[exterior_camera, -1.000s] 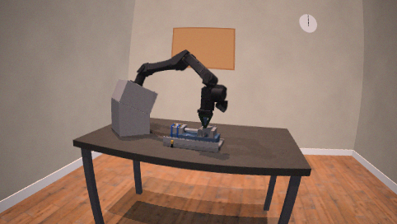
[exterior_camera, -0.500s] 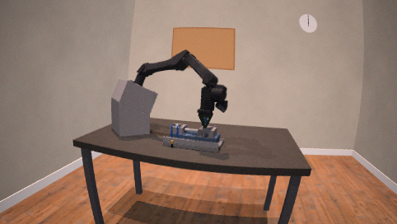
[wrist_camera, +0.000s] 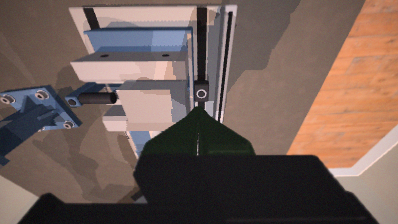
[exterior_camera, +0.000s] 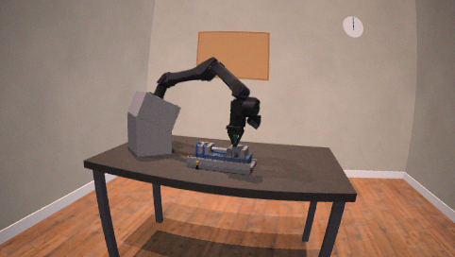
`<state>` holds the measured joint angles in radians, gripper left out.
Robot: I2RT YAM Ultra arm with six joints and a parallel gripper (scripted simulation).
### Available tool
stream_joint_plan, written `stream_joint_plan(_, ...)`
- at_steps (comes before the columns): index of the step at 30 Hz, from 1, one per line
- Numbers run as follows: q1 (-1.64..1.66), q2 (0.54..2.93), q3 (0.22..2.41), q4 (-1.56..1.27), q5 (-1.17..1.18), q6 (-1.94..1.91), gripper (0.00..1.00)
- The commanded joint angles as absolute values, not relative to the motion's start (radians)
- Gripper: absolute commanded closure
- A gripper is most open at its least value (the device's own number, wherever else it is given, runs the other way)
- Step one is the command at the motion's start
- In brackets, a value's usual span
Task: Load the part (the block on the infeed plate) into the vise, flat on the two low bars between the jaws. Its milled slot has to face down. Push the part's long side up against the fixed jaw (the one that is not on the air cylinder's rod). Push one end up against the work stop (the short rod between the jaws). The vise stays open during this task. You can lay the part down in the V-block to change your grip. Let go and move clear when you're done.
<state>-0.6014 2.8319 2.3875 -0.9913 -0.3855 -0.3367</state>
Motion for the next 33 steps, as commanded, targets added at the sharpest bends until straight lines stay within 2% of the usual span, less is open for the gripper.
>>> stream_joint_plan(1,-0.606,2.827,2.419,-0.984,-0.382,-0.332,1.0)
stream_joint_plan(33,-0.607,2.864,2.482,-1.031,-0.382,-0.331,1.0)
